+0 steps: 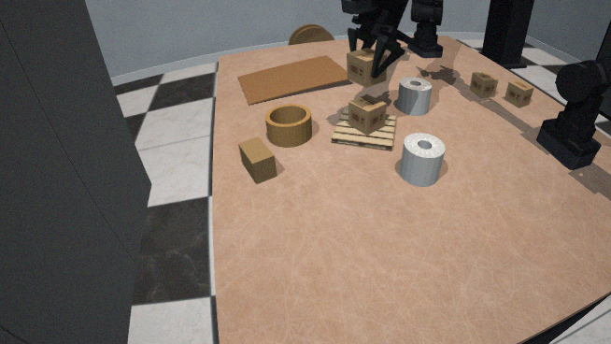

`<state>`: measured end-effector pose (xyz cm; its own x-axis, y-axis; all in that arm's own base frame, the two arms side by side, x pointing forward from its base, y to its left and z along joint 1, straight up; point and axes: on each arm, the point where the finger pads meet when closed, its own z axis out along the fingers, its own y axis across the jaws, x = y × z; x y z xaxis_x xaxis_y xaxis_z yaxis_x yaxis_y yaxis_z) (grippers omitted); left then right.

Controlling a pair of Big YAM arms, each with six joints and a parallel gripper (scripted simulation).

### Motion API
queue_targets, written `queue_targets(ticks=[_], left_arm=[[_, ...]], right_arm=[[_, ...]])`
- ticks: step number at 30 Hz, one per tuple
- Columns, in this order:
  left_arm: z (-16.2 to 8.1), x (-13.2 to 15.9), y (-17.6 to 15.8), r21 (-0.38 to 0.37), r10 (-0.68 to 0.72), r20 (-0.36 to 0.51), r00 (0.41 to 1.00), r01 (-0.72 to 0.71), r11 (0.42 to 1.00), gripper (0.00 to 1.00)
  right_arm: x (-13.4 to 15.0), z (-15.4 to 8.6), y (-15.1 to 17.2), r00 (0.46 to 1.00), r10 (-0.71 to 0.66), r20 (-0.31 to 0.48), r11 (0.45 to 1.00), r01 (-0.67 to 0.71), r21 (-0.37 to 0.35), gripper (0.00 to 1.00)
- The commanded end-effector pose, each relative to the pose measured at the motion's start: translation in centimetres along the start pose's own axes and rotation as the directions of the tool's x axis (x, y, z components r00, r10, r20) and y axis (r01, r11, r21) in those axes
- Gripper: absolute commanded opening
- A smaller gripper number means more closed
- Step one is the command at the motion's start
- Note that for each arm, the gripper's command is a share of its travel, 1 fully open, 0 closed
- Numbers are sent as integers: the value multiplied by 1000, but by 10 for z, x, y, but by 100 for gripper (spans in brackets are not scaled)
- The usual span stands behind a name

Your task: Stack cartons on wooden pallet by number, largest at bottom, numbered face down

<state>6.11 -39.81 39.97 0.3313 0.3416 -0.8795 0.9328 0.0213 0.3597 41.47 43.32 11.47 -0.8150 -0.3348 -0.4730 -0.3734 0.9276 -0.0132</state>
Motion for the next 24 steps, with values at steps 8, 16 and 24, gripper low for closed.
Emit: queue_targets(ticks=[8, 16, 24], left_arm=[[-71, 7, 107, -233, -236, -45, 971, 219, 947, 100], [-138, 113, 156, -538, -539, -89, 838, 415, 734, 100], [-194, 172, 167, -717, -697, -27, 717, 472, 513, 100]], right_arm=[[-20, -26, 9, 997, -28, 67, 998, 31, -51, 50], [-20, -26, 9, 997, -27, 67, 998, 30, -52, 50], [-20, -26, 9, 997, -27, 67, 998, 30, -52, 50]])
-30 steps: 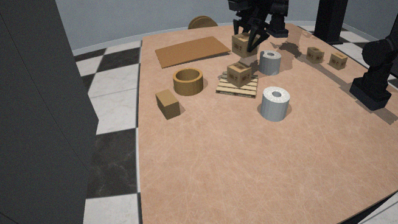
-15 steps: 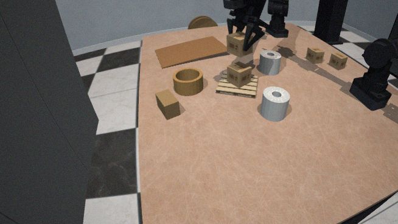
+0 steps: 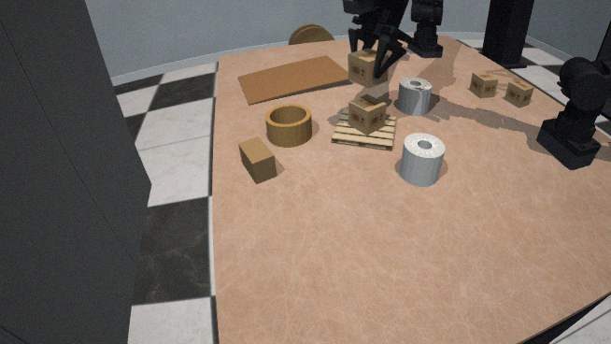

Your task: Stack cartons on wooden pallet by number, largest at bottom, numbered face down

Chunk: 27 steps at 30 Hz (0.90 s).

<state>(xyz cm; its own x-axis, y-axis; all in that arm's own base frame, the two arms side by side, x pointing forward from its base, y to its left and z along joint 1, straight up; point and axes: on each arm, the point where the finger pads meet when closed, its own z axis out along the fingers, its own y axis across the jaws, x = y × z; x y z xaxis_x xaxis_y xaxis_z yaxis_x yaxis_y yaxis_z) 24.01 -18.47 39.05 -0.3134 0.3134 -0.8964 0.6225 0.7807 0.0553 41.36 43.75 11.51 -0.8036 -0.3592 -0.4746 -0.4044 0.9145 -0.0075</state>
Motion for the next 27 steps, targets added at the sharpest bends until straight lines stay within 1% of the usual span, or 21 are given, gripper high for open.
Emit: queue_targets(ticks=[1, 4, 6, 7, 8, 9, 12, 14, 15, 22, 23, 24, 26, 27], left_arm=[[-6, 35, 37, -108, -139, -62, 988, 132, 985, 100], [-13, 52, 54, -179, -193, -82, 978, 176, 968, 100], [-38, 29, 62, -205, -173, -40, 984, 161, 965, 100], [-41, 31, 63, -211, -168, -44, 985, 155, 965, 100], [-44, 32, 63, -215, -168, -46, 985, 155, 964, 100], [-47, 33, 64, -221, -171, -47, 984, 157, 963, 100], [-45, 34, 65, -223, -174, -58, 983, 158, 962, 100], [-46, 34, 65, -224, -177, -56, 983, 160, 961, 100], [-45, 30, 66, -224, -174, -41, 984, 161, 961, 100], [-45, 30, 66, -224, -174, -41, 984, 161, 961, 100], [-36, 44, 62, -214, -183, -69, 981, 164, 963, 100], [-36, 44, 62, -214, -183, -69, 981, 164, 963, 100], [-36, 44, 62, -214, -183, -69, 981, 164, 963, 100], [-36, 44, 62, -214, -183, -69, 981, 164, 963, 100]], right_arm=[[-20, -26, 5, 998, -1, 65, 1000, 3, -31, 50], [-20, -26, 5, 998, -1, 65, 1000, 3, -31, 50], [-20, -26, 5, 998, -1, 65, 1000, 3, -31, 50], [-20, -26, 5, 998, -1, 65, 1000, 3, -31, 50], [-12, -15, 4, 999, -9, 35, 1000, 10, -17, 50], [-12, -15, 4, 999, -9, 35, 1000, 10, -17, 50], [-12, -15, 4, 999, -9, 35, 1000, 10, -17, 50], [-12, -15, 4, 999, -9, 35, 1000, 10, -17, 50], [-12, -15, 4, 999, -9, 35, 1000, 10, -17, 50], [-12, -15, 4, 999, -9, 35, 1000, 10, -17, 50], [-12, -15, 4, 999, -9, 35, 1000, 10, -17, 50], [-30, -37, 14, 997, -7, 78, 999, 10, -41, 50], [-31, -45, 15, 998, -10, 67, 999, 13, -36, 50], [-31, -45, 15, 998, -10, 67, 999, 13, -36, 50]])
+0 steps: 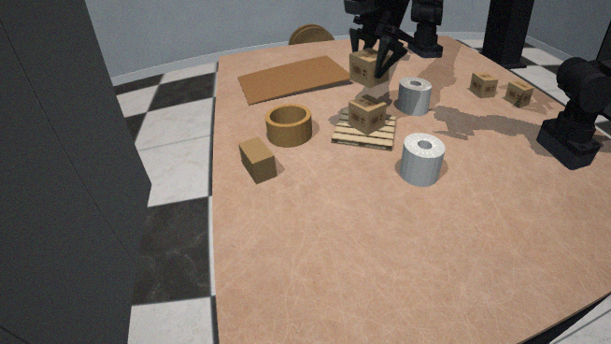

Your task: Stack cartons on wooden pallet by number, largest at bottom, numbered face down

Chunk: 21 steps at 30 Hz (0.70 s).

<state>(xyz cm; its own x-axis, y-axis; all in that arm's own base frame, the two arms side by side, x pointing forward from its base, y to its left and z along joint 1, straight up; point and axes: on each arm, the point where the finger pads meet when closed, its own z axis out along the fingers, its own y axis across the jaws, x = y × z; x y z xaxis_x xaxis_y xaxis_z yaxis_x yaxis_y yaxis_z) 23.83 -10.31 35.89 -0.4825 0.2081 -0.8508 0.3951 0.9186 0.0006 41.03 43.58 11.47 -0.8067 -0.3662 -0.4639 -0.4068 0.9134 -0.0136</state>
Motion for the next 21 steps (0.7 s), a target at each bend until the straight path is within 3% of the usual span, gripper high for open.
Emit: queue_targets(ticks=[1, 10, 12, 19, 21], left_arm=[[-6, -10, 1, -1, -1, 15, 1000, 1, 1000, 100], [-6, -10, 1, -1, -1, 15, 1000, 1, 1000, 100], [-6, -10, 1, -1, -1, 15, 1000, 1, 1000, 100], [-6, -10, 1, -1, -1, 15, 1000, 1, 1000, 100], [-6, -10, 1, -1, -1, 15, 1000, 1, 1000, 100]], right_arm=[[-34, -44, 15, 997, -5, 79, 999, 8, -40, 50], [-38, -43, 10, 996, 5, 87, 999, -2, -38, 50], [-22, -21, 7, 998, -2, 59, 1000, 3, -26, 50], [-17, -12, 7, 998, -1, 59, 1000, 2, -26, 50], [4, 10, 0, 1000, -20, 16, 1000, 20, -6, 50]])
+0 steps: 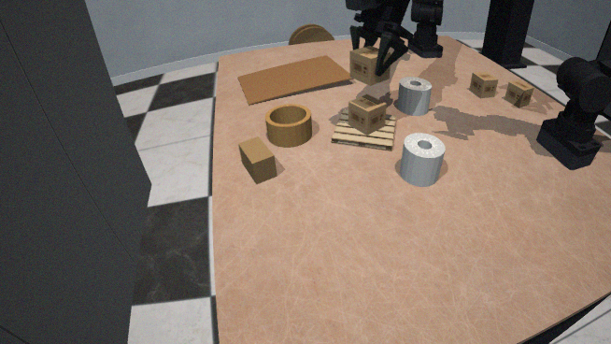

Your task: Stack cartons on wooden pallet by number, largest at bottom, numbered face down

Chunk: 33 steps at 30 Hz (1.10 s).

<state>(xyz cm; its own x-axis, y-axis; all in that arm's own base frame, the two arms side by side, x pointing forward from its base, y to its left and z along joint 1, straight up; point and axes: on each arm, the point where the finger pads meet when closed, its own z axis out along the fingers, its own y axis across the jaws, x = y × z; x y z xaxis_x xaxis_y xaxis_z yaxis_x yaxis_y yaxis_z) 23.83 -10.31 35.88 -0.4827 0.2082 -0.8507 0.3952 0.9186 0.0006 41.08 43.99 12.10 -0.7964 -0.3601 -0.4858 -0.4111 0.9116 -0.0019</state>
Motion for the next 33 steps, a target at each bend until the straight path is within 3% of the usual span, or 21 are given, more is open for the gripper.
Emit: queue_targets(ticks=[1, 15, 16, 22, 26, 33], left_arm=[[-6, -10, 1, -1, -1, 16, 1000, 1, 1000, 100], [-6, -10, 1, -1, -1, 16, 1000, 1, 1000, 100], [-6, -10, 1, -1, -1, 16, 1000, 1, 1000, 100], [-6, -10, 1, -1, -1, 16, 1000, 1, 1000, 100], [-6, -10, 1, -1, -1, 16, 1000, 1, 1000, 100], [-6, -10, 1, -1, -1, 16, 1000, 1, 1000, 100]], right_arm=[[6, 15, -2, 1000, -19, -2, 1000, 19, 3, 50], [1, 22, -3, 1000, -8, 29, 1000, 8, -8, 50], [14, 32, -6, 1000, -13, 4, 1000, 13, 2, 50], [19, 42, -6, 1000, -14, 3, 1000, 14, 3, 50], [7, 31, -3, 999, -7, 33, 1000, 8, -10, 50], [17, 42, -5, 1000, -12, 14, 1000, 12, -2, 50]])
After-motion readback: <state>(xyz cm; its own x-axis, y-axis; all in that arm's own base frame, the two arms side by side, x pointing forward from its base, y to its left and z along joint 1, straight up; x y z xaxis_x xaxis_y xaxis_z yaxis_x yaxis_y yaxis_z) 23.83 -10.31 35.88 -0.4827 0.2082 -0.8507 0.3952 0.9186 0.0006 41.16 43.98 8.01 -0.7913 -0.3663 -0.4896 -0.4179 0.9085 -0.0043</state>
